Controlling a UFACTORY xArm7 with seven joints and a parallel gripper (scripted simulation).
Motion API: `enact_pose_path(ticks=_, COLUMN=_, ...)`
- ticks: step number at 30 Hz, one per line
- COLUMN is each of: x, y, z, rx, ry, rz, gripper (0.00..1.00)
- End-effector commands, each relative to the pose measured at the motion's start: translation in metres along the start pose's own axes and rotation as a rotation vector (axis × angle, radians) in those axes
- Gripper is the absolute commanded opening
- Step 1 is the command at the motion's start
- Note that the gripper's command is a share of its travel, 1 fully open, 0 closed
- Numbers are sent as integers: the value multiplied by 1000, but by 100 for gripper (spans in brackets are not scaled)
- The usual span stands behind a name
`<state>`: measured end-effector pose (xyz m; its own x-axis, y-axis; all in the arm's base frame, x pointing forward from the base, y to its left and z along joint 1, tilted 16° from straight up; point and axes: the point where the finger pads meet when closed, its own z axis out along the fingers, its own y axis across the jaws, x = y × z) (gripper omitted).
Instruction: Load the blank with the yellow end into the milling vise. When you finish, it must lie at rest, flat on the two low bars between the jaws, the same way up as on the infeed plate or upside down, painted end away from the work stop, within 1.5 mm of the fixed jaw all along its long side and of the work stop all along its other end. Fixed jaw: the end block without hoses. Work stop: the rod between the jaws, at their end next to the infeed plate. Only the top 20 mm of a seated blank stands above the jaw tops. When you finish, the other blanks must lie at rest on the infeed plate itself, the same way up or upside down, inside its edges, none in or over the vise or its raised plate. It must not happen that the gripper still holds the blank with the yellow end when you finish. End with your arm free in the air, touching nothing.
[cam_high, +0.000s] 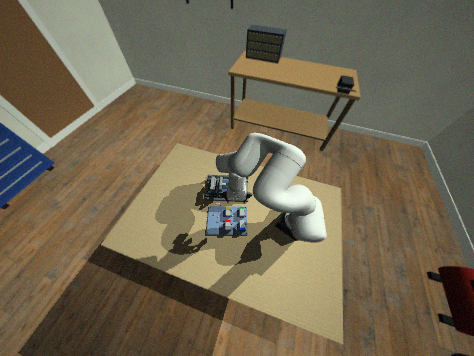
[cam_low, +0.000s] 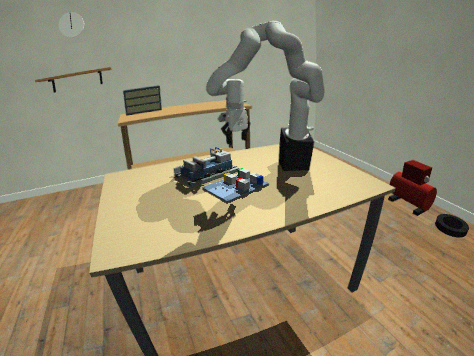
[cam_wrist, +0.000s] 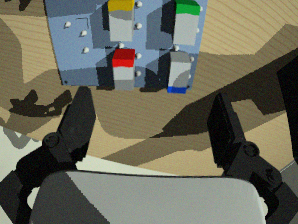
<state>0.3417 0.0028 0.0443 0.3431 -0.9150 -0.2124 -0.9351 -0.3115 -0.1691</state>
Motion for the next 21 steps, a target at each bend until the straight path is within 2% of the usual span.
enact_pose_path(ticks=1, x=1, y=-1, z=-3, rx=3, ry=1, rz=0, gripper=100)
enact_pose_path(ticks=21, x=0, y=-1, z=-8, rx=3, ry=1, rz=0, gripper=100)
